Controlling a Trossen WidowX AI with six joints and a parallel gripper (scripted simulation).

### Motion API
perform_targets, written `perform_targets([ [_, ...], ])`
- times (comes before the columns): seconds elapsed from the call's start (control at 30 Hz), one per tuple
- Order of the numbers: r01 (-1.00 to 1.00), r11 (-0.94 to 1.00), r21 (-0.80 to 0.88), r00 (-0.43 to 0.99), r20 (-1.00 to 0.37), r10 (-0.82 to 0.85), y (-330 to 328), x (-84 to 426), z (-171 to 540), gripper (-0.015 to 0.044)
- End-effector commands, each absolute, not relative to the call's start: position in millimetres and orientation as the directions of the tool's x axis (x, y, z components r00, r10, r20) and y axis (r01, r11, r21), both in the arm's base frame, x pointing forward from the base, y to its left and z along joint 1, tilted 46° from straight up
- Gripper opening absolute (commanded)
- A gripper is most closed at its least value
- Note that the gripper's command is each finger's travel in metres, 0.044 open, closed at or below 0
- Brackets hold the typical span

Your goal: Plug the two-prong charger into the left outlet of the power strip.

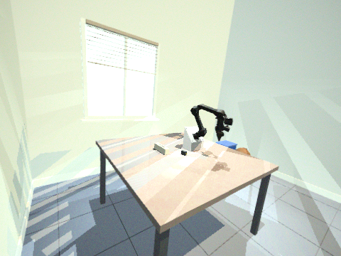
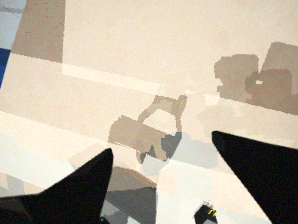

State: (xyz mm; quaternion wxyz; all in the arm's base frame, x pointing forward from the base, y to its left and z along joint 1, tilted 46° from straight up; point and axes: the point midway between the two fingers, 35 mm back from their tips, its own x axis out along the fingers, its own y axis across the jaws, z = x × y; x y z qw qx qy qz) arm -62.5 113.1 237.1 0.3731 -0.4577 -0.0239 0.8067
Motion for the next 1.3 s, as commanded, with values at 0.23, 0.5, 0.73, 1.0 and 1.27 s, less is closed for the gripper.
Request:
perform_targets([
  [0.23, -0.579, -0.721, -0.381, -0.247, -0.761, 0.6, 127, -62, 225, 0.044],
  [0.5, -0.585, -0.719, -0.376, -0.208, -0.787, 0.581, 138, -58, 218, 0.044],
  [0.73, -0.591, -0.718, -0.367, -0.181, -0.807, 0.562, 148, -54, 210, 0.044],
  [1.0, -0.606, -0.714, -0.351, -0.155, -0.828, 0.539, 158, -48, 202, 0.044],
  [1.27, -0.62, -0.711, -0.333, -0.135, -0.847, 0.514, 169, -39, 193, 0.044],
])
